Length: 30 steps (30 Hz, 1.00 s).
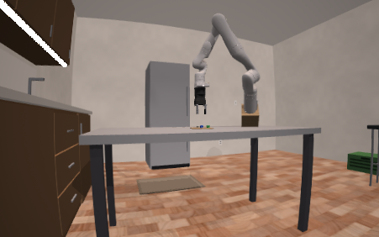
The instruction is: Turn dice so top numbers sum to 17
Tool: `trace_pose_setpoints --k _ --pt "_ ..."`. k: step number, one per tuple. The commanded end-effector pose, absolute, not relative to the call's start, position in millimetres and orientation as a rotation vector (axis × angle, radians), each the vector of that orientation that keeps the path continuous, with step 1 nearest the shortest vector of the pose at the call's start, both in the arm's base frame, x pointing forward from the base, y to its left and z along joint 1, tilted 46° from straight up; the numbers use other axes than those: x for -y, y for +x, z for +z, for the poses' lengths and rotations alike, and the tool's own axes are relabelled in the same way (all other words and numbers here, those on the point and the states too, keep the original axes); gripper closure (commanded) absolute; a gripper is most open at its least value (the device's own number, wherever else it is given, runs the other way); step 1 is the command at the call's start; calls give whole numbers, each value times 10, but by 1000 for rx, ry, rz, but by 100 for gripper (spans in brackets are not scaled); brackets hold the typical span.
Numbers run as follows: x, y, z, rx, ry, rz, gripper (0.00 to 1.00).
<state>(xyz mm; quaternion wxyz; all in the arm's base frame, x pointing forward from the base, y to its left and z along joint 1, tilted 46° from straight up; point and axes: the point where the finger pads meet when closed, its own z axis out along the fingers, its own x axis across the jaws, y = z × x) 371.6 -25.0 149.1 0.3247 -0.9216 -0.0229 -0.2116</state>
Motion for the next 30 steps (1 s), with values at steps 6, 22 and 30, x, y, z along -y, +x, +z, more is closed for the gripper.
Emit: trace_pose_setpoints --k 6,22,30 --pt "257 3721 1484 15 -2412 -537 0" --pt "287 3762 1412 -346 -2346 -377 0" --pt "325 3797 1351 -605 -2271 -256 0"
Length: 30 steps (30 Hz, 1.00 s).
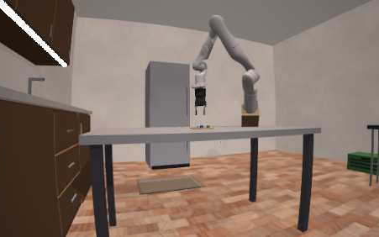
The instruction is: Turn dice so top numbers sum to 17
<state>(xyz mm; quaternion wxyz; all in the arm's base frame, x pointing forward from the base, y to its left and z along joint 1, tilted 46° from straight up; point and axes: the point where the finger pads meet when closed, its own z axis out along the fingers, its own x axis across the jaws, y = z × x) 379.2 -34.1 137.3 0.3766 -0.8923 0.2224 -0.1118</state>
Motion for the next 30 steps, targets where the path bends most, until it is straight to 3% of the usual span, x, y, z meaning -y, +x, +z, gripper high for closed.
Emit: trace_pose_setpoints --k 1,30 --pt "333 3804 1338 -653 -2255 -234 0" --pt "704 3928 925 -1780 -1547 326 0"
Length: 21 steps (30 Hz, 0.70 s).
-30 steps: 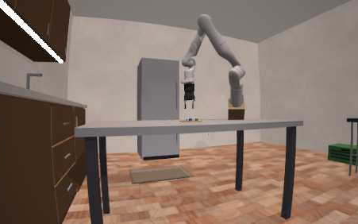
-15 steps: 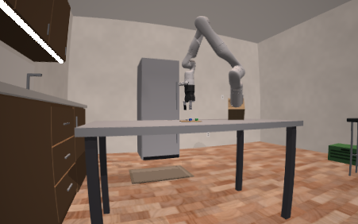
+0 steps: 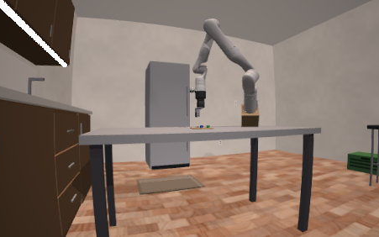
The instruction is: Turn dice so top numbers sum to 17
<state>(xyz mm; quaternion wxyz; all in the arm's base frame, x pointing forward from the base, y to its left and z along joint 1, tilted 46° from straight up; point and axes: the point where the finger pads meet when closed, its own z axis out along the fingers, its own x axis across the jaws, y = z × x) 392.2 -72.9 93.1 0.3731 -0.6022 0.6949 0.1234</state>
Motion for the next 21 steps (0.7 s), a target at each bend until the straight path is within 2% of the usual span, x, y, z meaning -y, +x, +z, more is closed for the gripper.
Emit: trace_pose_setpoints --k 1,21 --pt "719 3929 910 -1811 -1515 342 0" --pt "887 3929 757 -2105 -1157 498 0"
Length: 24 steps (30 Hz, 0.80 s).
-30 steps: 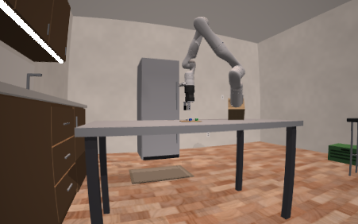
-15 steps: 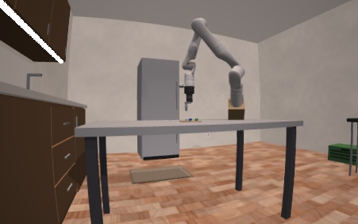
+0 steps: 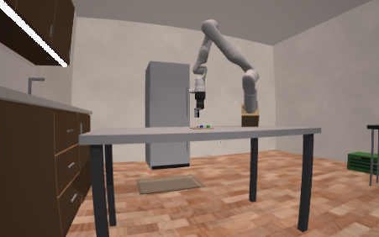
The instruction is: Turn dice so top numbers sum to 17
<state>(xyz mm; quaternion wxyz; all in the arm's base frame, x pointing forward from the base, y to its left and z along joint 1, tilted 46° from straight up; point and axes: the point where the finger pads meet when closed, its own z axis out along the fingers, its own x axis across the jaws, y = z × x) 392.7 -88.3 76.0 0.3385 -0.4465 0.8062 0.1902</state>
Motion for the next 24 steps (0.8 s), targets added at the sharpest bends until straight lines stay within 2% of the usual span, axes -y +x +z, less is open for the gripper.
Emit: trace_pose_setpoints --k 1,9,10,24 --pt "890 3928 754 -2110 -1151 500 0" --pt "897 3928 748 -2120 -1135 506 0" --pt "897 3928 748 -2120 -1135 506 36" --pt "897 3928 748 -2120 -1135 506 36"
